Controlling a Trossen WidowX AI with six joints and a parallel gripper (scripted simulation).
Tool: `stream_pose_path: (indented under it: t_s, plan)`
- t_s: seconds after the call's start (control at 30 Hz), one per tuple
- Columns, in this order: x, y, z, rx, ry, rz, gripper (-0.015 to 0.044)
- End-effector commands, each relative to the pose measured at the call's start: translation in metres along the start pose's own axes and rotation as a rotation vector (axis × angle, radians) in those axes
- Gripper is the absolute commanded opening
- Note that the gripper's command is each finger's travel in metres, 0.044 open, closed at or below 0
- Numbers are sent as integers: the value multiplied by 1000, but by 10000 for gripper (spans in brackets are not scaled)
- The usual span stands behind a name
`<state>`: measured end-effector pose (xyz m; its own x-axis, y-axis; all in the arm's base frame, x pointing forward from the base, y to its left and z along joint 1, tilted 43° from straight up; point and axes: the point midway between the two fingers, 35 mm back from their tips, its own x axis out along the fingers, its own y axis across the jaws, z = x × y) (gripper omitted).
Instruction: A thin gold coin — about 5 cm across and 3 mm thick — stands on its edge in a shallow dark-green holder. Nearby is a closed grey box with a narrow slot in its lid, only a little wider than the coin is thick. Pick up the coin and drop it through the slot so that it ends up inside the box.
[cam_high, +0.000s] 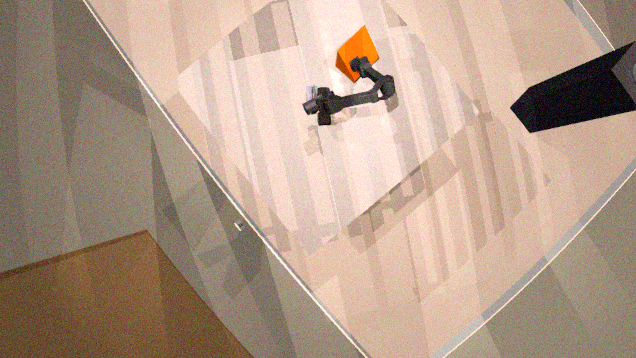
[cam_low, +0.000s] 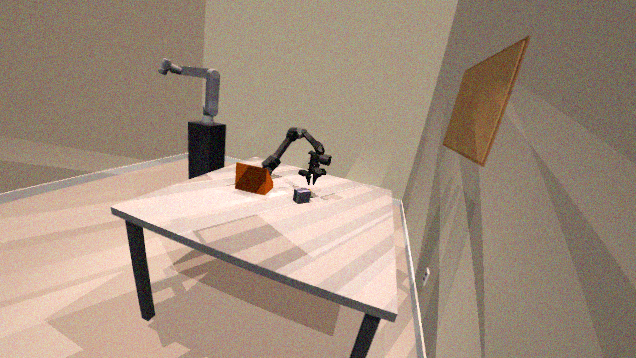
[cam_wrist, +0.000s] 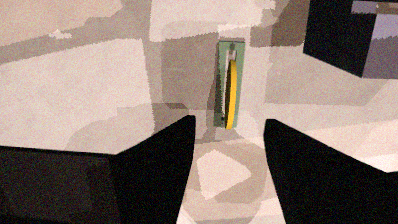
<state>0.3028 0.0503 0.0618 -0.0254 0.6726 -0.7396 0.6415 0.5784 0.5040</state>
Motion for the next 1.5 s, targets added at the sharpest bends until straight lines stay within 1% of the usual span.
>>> stream_pose_path:
  t_s: [0.0,0.2,1.23,1.47]
  plan:
    - [14,-3,-3,14,20,-5,161]
    - [17,-3,-3,14,20,-5,161]
    - [66,-3,-4,14,21,-3,161]
    - [68,-3,-4,14,22,-2,161]
